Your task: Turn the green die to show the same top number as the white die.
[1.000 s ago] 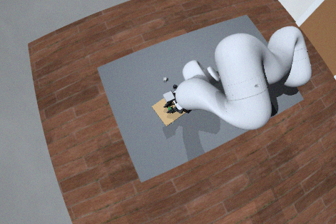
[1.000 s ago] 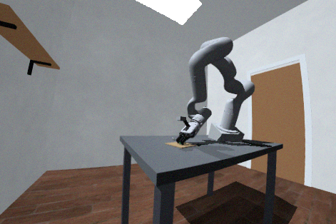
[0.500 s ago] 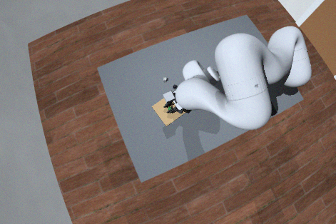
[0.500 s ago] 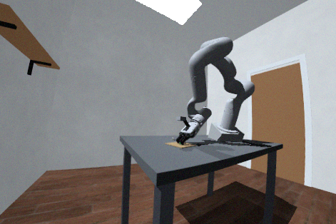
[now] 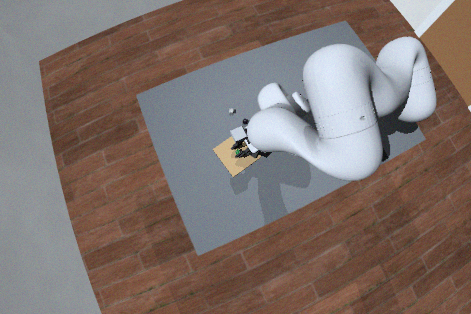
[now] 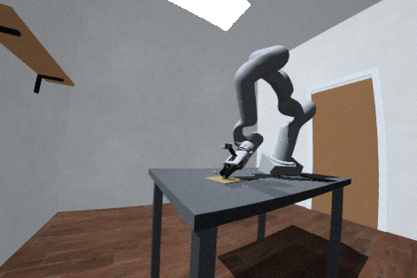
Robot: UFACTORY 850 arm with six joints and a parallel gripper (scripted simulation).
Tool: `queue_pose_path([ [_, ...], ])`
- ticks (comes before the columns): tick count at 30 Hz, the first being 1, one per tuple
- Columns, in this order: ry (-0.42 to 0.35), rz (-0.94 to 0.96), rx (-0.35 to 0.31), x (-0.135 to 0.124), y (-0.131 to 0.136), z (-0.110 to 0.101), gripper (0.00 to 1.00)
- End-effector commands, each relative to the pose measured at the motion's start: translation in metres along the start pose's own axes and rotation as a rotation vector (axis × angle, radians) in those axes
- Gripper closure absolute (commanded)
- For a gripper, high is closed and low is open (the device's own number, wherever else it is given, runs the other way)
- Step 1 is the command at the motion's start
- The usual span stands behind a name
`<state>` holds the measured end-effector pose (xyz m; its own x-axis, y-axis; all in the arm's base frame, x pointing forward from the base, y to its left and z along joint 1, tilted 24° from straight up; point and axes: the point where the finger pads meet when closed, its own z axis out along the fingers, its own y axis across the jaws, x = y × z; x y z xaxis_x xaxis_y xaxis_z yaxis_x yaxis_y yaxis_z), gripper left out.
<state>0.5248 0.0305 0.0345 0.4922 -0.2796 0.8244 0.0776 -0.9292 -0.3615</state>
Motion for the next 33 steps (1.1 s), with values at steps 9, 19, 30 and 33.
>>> queue_pose_path([
  [9,0.001,0.0,0.0,0.001,0.0,-0.036,0.69],
  [19,0.001,0.0,0.0,0.002,0.0,-0.042,0.69],
  [30,0.001,0.0,0.0,0.028,0.0,-0.064,0.69],
  [33,0.001,0.0,0.0,0.037,0.0,-0.072,0.69],
])
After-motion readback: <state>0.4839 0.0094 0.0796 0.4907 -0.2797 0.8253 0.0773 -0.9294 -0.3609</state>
